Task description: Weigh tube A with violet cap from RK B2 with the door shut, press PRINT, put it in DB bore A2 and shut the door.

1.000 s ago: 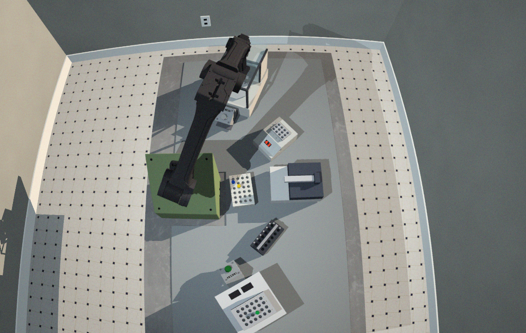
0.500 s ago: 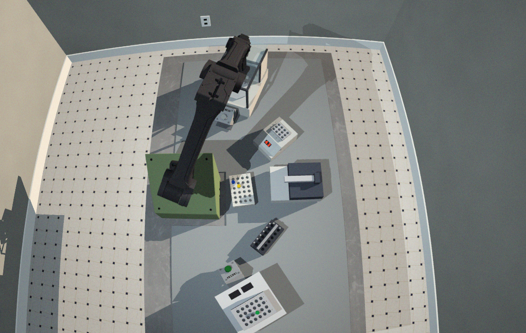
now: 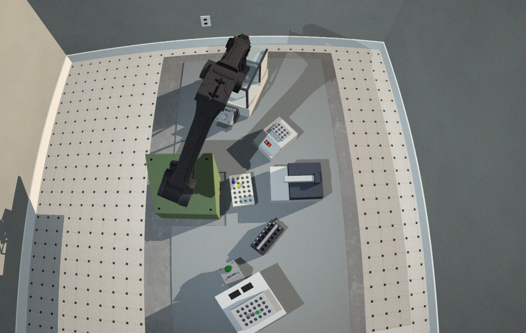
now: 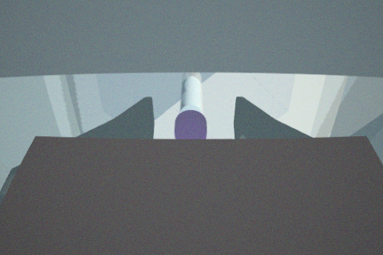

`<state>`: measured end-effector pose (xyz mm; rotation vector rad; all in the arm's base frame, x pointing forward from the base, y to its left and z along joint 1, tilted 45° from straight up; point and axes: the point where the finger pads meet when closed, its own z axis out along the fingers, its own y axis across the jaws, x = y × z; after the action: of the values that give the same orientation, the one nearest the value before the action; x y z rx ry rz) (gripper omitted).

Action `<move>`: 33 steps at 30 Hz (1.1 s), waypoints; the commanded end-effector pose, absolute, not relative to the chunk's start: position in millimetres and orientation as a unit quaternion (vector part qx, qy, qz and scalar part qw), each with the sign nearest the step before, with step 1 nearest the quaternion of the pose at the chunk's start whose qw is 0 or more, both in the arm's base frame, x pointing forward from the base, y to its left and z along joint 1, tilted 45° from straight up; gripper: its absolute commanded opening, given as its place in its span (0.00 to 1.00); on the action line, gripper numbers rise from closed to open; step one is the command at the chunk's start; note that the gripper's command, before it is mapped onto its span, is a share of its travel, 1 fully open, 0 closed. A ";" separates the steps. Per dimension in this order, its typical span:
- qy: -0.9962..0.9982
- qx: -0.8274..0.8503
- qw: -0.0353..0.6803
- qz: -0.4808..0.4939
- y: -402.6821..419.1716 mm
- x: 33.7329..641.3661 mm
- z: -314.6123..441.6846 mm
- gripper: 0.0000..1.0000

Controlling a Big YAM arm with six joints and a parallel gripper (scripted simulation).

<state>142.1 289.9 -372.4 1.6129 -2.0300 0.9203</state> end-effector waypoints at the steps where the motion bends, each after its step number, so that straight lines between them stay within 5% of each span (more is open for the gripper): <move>1: -0.728 0.578 0.182 0.321 305.8 146.6 -371.8 0.36; 33: -0.728 0.579 0.178 0.321 325.2 141.1 -350.0 0.36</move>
<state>141.3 301.9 -359.2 1.6175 -2.0266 0.9188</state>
